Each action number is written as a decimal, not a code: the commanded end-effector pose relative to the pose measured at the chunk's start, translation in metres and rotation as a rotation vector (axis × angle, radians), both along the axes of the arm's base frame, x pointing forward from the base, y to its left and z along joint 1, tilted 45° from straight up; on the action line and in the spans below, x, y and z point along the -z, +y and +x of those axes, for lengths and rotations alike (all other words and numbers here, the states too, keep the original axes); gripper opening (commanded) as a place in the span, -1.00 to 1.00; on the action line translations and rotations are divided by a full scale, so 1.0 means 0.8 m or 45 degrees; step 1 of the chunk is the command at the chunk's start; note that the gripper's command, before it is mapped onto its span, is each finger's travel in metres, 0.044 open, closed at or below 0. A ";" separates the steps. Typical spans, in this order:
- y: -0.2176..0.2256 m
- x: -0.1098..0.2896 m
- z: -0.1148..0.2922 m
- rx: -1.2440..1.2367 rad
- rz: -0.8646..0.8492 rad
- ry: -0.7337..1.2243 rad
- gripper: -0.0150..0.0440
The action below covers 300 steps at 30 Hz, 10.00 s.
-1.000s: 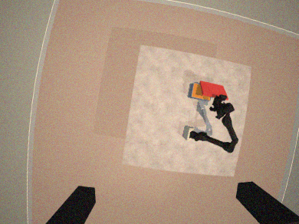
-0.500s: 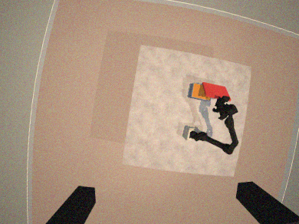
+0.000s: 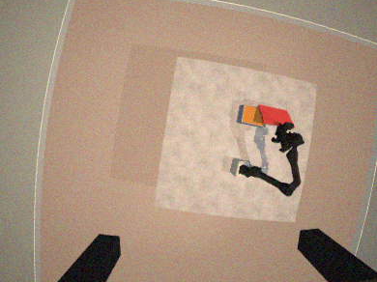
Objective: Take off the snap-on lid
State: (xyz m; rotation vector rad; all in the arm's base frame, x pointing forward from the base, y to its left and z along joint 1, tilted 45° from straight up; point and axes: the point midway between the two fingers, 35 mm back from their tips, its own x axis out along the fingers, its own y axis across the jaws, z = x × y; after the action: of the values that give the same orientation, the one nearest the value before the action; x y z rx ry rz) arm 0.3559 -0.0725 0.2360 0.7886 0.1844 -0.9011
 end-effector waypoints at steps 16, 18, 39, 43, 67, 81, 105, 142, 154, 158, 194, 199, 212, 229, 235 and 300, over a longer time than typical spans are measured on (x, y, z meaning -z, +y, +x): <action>-0.029 -0.044 -0.015 -0.013 0.002 -0.025 -0.49; -0.033 -0.047 -0.016 -0.013 0.002 -0.025 -0.49; -0.067 -0.084 -0.033 -0.013 0.000 -0.026 -0.49; -0.073 -0.091 -0.036 -0.013 0.000 -0.026 -0.49; -0.111 -0.134 -0.055 -0.013 -0.003 -0.028 -0.49; -0.119 -0.130 -0.059 -0.013 -0.004 -0.028 -0.49; -0.137 -0.110 -0.063 -0.013 -0.006 -0.029 -0.49; -0.162 -0.085 -0.069 -0.013 -0.009 -0.029 -0.49; -0.170 -0.076 -0.071 -0.013 -0.009 -0.030 -0.49; -0.173 -0.074 -0.072 -0.013 -0.010 -0.030 -0.49; -0.198 -0.049 -0.078 -0.013 -0.012 -0.030 -0.49; -0.201 -0.045 -0.078 -0.013 -0.012 -0.030 -0.49; -0.210 -0.036 -0.080 -0.013 -0.013 -0.029 -0.49; -0.222 -0.025 -0.083 -0.013 -0.014 -0.029 -0.49; -0.226 -0.020 -0.084 -0.013 -0.014 -0.029 -0.49; -0.271 0.025 -0.094 -0.013 -0.018 -0.028 -0.49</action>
State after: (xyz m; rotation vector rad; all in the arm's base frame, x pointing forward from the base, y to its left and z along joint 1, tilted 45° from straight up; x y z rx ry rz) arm 0.2823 -0.2844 0.2298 0.7787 0.1365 -0.8648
